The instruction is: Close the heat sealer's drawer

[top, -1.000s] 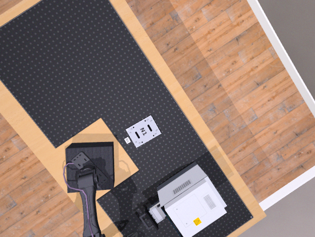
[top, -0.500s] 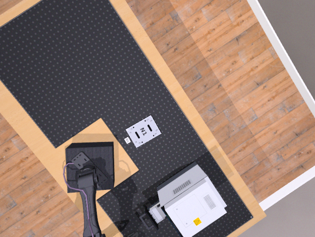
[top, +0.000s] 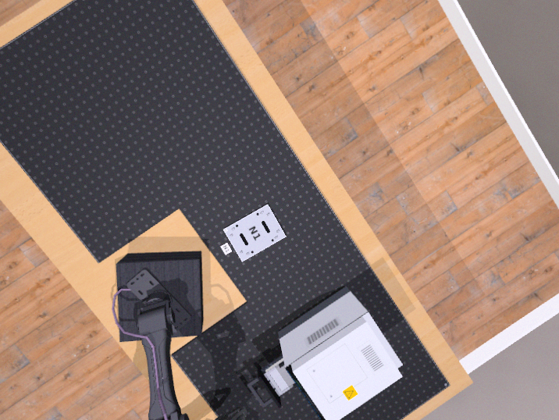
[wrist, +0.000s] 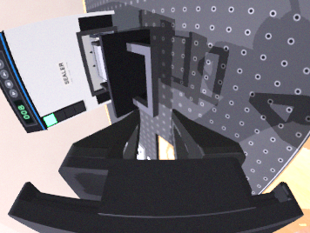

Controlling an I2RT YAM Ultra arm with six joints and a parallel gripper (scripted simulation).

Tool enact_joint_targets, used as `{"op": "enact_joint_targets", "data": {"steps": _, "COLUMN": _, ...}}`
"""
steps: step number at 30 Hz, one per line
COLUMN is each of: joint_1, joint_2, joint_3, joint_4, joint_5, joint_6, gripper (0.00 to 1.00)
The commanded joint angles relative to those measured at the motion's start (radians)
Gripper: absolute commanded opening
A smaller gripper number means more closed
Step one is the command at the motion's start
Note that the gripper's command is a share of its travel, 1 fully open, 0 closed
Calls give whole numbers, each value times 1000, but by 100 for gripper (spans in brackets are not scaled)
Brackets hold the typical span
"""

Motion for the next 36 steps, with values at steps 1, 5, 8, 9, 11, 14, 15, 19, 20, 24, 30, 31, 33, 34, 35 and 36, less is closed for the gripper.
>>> {"op": "enact_joint_targets", "data": {"steps": 1, "joint_1": 15, "joint_2": -37, "joint_3": -23, "joint_4": 32, "joint_5": -27, "joint_6": 9, "gripper": 30}}
{"op": "enact_joint_targets", "data": {"steps": 5, "joint_1": 20, "joint_2": -39, "joint_3": -32, "joint_4": 45, "joint_5": -29, "joint_6": 16, "gripper": 30}}
{"op": "enact_joint_targets", "data": {"steps": 8, "joint_1": 22, "joint_2": -40, "joint_3": -38, "joint_4": 54, "joint_5": -30, "joint_6": 21, "gripper": 30}}
{"op": "enact_joint_targets", "data": {"steps": 9, "joint_1": 24, "joint_2": -40, "joint_3": -41, "joint_4": 58, "joint_5": -31, "joint_6": 23, "gripper": 30}}
{"op": "enact_joint_targets", "data": {"steps": 11, "joint_1": 24, "joint_2": -40, "joint_3": -41, "joint_4": 58, "joint_5": -31, "joint_6": 23, "gripper": 30}}
{"op": "enact_joint_targets", "data": {"steps": 14, "joint_1": 29, "joint_2": -42, "joint_3": -48, "joint_4": 68, "joint_5": -32, "joint_6": 29, "gripper": 30}}
{"op": "enact_joint_targets", "data": {"steps": 15, "joint_1": 30, "joint_2": -42, "joint_3": -50, "joint_4": 71, "joint_5": -32, "joint_6": 30, "gripper": 30}}
{"op": "enact_joint_targets", "data": {"steps": 19, "joint_1": 35, "joint_2": -43, "joint_3": -59, "joint_4": 84, "joint_5": -34, "joint_6": 37, "gripper": 30}}
{"op": "enact_joint_targets", "data": {"steps": 20, "joint_1": 36, "joint_2": -44, "joint_3": -61, "joint_4": 87, "joint_5": -35, "joint_6": 39, "gripper": 30}}
{"op": "enact_joint_targets", "data": {"steps": 24, "joint_1": 39, "joint_2": -45, "joint_3": -70, "joint_4": 100, "joint_5": -36, "joint_6": 46, "gripper": 30}}
{"op": "enact_joint_targets", "data": {"steps": 30, "joint_1": 44, "joint_2": -46, "joint_3": -79, "joint_4": 113, "joint_5": -38, "joint_6": 54, "gripper": 30}}
{"op": "enact_joint_targets", "data": {"steps": 31, "joint_1": 47, "joint_2": -47, "joint_3": -81, "joint_4": 116, "joint_5": -38, "joint_6": 55, "gripper": 30}}
{"op": "enact_joint_targets", "data": {"steps": 33, "joint_1": 49, "joint_2": -47, "joint_3": -85, "joint_4": 122, "joint_5": -39, "joint_6": 59, "gripper": 30}}
{"op": "enact_joint_targets", "data": {"steps": 34, "joint_1": 50, "joint_2": -47, "joint_3": -87, "joint_4": 126, "joint_5": -39, "joint_6": 60, "gripper": 30}}
{"op": "enact_joint_targets", "data": {"steps": 35, "joint_1": 52, "joint_2": -48, "joint_3": -89, "joint_4": 129, "joint_5": -40, "joint_6": 62, "gripper": 30}}
{"op": "enact_joint_targets", "data": {"steps": 36, "joint_1": 53, "joint_2": -48, "joint_3": -91, "joint_4": 132, "joint_5": -40, "joint_6": 64, "gripper": 30}}
